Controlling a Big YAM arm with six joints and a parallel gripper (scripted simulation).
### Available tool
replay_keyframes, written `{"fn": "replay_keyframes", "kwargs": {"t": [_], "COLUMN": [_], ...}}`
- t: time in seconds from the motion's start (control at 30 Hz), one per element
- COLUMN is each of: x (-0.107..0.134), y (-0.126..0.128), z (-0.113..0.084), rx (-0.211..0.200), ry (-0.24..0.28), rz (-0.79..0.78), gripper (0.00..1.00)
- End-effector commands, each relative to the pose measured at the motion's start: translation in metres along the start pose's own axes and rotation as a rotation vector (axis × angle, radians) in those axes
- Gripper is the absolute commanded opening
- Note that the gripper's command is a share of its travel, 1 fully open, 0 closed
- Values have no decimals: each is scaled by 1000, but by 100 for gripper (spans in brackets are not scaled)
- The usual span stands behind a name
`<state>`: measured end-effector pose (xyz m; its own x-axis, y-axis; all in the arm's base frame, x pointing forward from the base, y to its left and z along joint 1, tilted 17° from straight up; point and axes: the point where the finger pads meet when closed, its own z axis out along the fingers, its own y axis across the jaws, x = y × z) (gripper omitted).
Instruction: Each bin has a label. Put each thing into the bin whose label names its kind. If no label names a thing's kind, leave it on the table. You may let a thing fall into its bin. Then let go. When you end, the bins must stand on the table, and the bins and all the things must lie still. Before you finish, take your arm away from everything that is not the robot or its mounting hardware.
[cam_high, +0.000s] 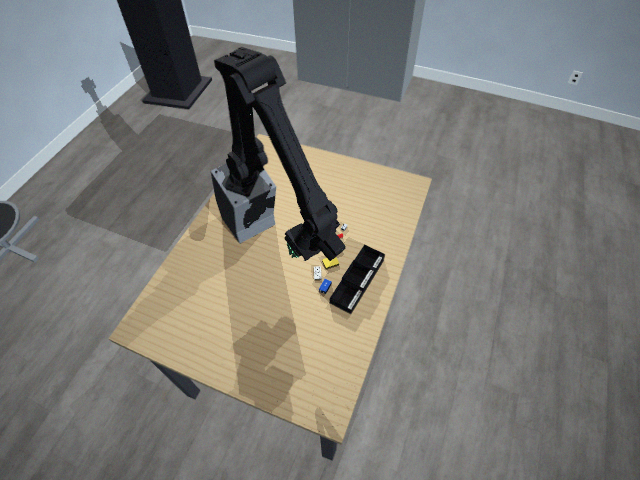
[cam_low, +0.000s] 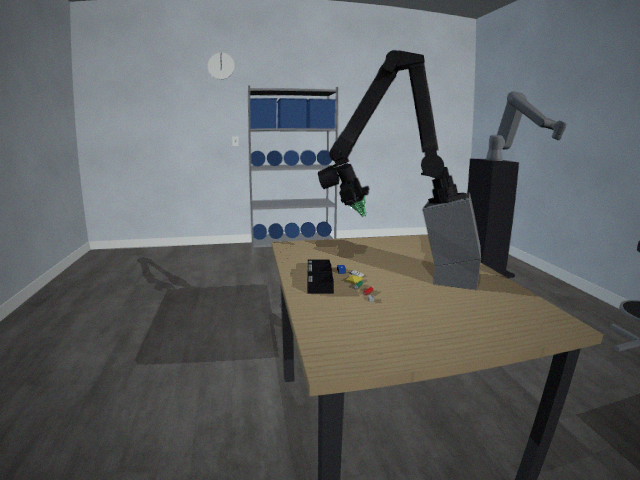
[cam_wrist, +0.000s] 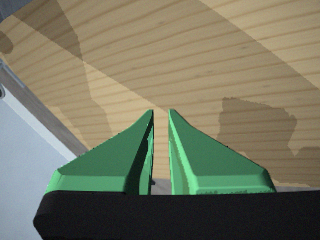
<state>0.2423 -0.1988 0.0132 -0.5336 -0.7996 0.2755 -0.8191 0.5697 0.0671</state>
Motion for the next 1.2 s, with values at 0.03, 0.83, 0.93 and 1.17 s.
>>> {"fn": "replay_keyframes", "kwargs": {"t": [0.03, 0.83, 0.93, 1.17], "x": [-20, -111, -114, -145], "y": [-8, -8, -8, -1], "z": [-16, -43, -44, -54], "rx": [77, 215, 224, 233], "ry": [-11, -186, -203, -291], "rz": [166, 632, 672, 823], "gripper": [8, 8, 8, 8]}}
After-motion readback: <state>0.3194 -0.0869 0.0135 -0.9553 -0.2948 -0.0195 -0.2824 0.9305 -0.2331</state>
